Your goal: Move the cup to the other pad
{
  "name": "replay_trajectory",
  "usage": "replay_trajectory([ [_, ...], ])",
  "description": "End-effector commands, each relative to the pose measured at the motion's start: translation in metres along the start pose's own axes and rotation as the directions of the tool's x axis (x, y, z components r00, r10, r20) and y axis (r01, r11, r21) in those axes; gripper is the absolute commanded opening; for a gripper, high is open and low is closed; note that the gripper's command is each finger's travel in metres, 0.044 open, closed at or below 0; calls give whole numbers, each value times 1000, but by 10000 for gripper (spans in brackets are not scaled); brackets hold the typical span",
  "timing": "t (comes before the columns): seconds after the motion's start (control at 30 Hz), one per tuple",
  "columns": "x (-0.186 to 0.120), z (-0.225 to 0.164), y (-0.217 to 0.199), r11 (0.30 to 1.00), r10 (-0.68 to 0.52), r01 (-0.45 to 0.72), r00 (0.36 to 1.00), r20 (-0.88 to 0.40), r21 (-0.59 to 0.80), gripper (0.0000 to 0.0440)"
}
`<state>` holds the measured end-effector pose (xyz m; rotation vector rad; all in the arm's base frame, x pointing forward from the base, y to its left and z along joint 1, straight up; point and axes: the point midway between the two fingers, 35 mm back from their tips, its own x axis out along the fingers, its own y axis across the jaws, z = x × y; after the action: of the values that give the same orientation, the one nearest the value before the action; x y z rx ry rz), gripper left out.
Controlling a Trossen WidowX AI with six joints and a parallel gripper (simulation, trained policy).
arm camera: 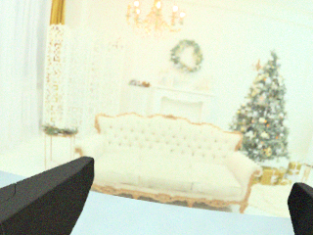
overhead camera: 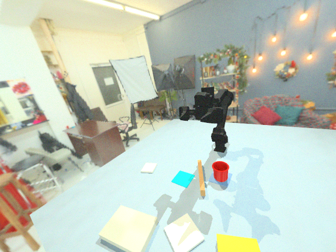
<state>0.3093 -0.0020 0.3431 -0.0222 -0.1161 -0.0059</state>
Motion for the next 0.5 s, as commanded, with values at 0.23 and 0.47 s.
replay_trajectory([
  [0.23, -3, -2, 2, 1000, 11, -10, 999, -44, 19, 190],
  [0.47, -4, -6, 6, 998, 24, -17, 994, -108, 57, 48],
])
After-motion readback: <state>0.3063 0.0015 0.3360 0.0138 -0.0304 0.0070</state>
